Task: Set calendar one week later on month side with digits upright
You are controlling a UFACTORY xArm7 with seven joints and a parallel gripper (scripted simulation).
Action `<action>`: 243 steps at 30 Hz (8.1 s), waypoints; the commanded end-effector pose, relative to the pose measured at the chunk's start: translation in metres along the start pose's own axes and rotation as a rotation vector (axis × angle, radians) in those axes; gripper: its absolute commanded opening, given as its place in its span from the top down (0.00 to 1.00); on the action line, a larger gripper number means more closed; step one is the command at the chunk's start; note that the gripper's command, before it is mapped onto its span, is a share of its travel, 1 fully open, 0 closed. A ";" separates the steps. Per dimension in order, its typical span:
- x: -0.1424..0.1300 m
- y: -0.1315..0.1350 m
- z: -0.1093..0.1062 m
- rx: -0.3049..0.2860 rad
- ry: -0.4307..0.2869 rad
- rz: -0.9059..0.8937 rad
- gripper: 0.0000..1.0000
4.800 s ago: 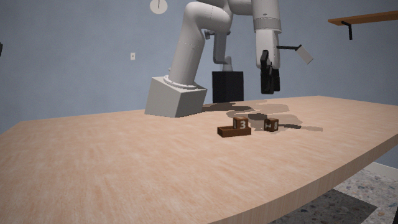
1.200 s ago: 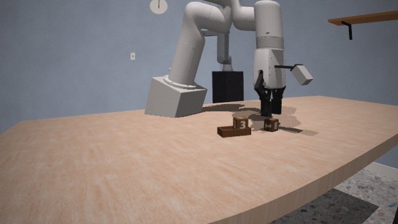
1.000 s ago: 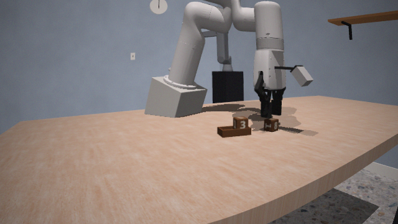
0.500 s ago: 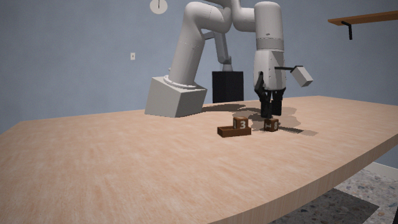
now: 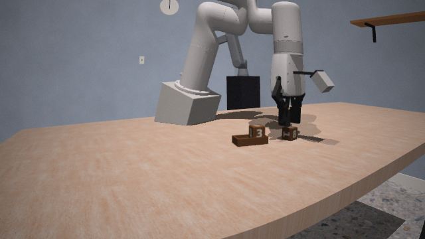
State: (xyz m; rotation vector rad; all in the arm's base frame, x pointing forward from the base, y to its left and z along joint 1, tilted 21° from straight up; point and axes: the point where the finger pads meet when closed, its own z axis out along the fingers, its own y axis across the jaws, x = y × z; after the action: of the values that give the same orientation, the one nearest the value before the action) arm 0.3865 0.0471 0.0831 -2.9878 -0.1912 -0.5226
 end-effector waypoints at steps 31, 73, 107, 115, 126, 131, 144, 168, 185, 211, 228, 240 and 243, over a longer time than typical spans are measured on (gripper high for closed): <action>0.002 0.000 -0.001 -0.001 0.002 0.000 0.53; 0.002 0.000 0.011 -0.001 0.002 0.000 0.53; 0.002 0.000 0.026 -0.001 0.002 0.000 0.53; 0.002 0.000 0.026 -0.001 0.002 0.000 0.53; 0.002 0.000 0.026 -0.001 0.002 0.000 0.53; 0.002 0.000 0.026 -0.001 0.002 0.000 0.73; 0.002 0.000 0.026 -0.001 0.002 0.000 0.73; 0.002 0.001 0.022 -0.001 0.002 0.000 0.73; 0.002 0.000 -0.057 -0.001 0.002 0.000 0.73; 0.002 0.000 -0.075 -0.001 0.003 -0.104 0.73; 0.003 0.000 -0.079 -0.004 0.005 -0.570 0.73; 0.003 0.000 -0.080 -0.006 0.005 -0.920 0.73; 0.003 0.000 -0.081 -0.007 0.005 -1.006 0.73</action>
State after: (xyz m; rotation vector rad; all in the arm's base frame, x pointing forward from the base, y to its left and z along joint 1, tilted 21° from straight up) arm 0.3619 0.0375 0.1579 -2.7812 -1.4932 -0.5573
